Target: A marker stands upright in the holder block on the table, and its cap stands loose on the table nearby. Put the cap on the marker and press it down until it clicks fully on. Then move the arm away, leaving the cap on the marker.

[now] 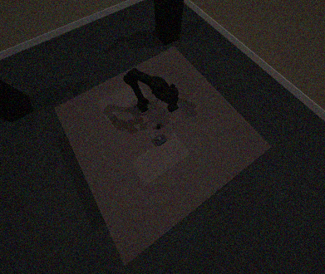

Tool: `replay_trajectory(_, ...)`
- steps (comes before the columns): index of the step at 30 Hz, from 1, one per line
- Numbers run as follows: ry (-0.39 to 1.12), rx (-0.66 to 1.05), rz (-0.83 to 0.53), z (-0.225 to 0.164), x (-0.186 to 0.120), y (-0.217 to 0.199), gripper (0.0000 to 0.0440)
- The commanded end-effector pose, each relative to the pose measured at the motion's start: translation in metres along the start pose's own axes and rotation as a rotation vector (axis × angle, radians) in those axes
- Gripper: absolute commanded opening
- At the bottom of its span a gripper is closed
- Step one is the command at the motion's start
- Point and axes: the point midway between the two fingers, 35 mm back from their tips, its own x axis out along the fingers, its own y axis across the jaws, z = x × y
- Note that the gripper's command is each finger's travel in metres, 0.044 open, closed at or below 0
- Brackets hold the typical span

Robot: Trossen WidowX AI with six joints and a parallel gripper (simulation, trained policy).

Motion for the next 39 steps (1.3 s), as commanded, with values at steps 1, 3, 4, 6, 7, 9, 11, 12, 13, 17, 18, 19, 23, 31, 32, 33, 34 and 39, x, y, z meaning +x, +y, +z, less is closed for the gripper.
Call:
replay_trajectory(1, 0.028, 0.002, -0.009, -0.008, 0.002, -0.013, 0.0321)
replay_trajectory(3, 0.038, 0.005, -0.015, -0.012, 0.001, -0.017, 0.0321)
replay_trajectory(4, 0.043, 0.006, -0.018, -0.014, 0.001, -0.020, 0.0321)
replay_trajectory(6, 0.053, 0.008, -0.024, -0.017, 0.001, -0.024, 0.0321)
replay_trajectory(7, 0.058, 0.009, -0.027, -0.019, 0.001, -0.027, 0.0321)
replay_trajectory(9, 0.068, 0.011, -0.033, -0.023, 0.001, -0.031, 0.0321)
replay_trajectory(11, 0.079, 0.014, -0.038, -0.027, 0.000, -0.035, 0.0320)
replay_trajectory(12, 0.085, 0.015, -0.041, -0.029, 0.000, -0.038, 0.0320)
replay_trajectory(13, 0.090, 0.016, -0.043, -0.031, 0.000, -0.040, 0.0320)
replay_trajectory(17, 0.113, 0.022, -0.051, -0.039, 0.000, -0.048, 0.0320)
replay_trajectory(18, 0.119, 0.023, -0.053, -0.041, 0.000, -0.050, 0.0320)
replay_trajectory(19, 0.125, 0.024, -0.054, -0.043, -0.001, -0.052, 0.0320)
replay_trajectory(23, 0.150, 0.030, -0.060, -0.052, -0.001, -0.059, 0.0319)
replay_trajectory(31, 0.202, 0.041, -0.063, -0.070, -0.001, -0.073, 0.0318)
replay_trajectory(32, 0.209, 0.042, -0.063, -0.072, -0.001, -0.074, 0.0318)
replay_trajectory(33, 0.216, 0.044, -0.063, -0.074, -0.002, -0.076, 0.0318)
replay_trajectory(34, 0.222, 0.045, -0.063, -0.077, -0.002, -0.077, 0.0318)
replay_trajectory(39, 0.257, 0.051, -0.058, -0.088, -0.001, -0.084, 0.0317)
